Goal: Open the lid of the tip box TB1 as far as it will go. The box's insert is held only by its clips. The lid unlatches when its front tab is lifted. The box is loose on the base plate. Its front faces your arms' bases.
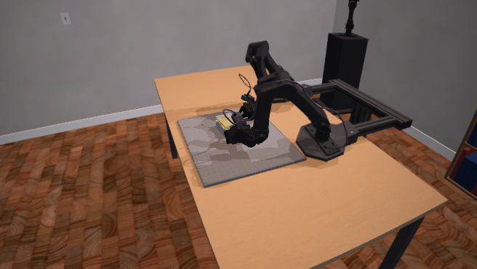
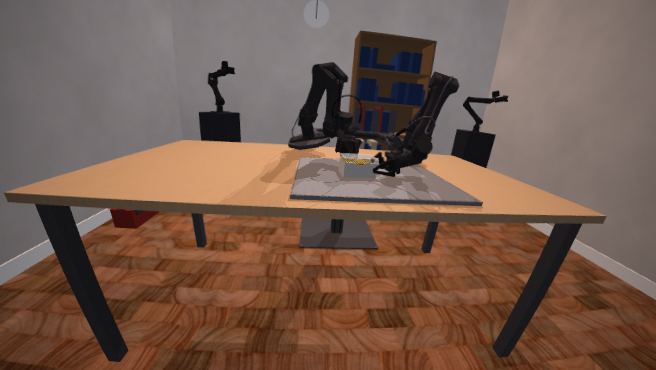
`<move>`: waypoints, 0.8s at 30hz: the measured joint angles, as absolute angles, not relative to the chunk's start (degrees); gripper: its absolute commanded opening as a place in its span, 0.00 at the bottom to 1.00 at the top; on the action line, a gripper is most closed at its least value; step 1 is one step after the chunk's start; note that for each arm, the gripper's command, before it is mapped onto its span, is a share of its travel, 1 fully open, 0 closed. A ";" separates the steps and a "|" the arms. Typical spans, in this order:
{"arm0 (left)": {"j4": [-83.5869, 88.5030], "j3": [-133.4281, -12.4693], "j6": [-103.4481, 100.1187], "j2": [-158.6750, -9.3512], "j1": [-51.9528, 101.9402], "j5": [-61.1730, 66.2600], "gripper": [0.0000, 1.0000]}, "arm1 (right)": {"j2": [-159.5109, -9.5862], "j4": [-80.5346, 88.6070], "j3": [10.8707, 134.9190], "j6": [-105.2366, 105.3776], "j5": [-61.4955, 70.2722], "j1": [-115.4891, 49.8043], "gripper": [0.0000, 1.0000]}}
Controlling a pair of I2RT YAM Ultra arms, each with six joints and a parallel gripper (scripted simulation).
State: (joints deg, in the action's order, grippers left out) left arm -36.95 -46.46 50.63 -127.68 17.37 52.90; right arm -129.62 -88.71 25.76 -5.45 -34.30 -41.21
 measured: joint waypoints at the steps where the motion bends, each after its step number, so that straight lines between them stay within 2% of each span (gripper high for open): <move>1: -36.95 -46.46 50.63 -127.68 17.37 52.90 0.84 | -129.62 -88.71 25.76 -5.45 -34.11 -41.21 0.21; 7: -36.95 -46.46 50.63 -127.68 17.39 52.93 0.84 | -129.62 -88.71 25.78 -5.45 -33.93 -41.19 0.13; 9: -36.95 -46.46 50.63 -127.68 17.39 52.93 0.84 | -129.62 -88.71 25.78 -5.45 -33.93 -41.19 0.13; 10: -36.95 -46.46 50.63 -127.68 17.39 52.93 0.84 | -129.62 -88.71 25.78 -5.45 -33.93 -41.19 0.01; 11: -36.95 -46.46 50.63 -127.68 17.39 52.93 0.84 | -129.62 -88.71 25.78 -5.45 -33.93 -41.19 0.12; 24: -37.32 -46.46 50.54 -127.68 17.37 52.69 0.84 | -125.78 -85.95 25.50 -5.67 -34.48 -41.71 0.12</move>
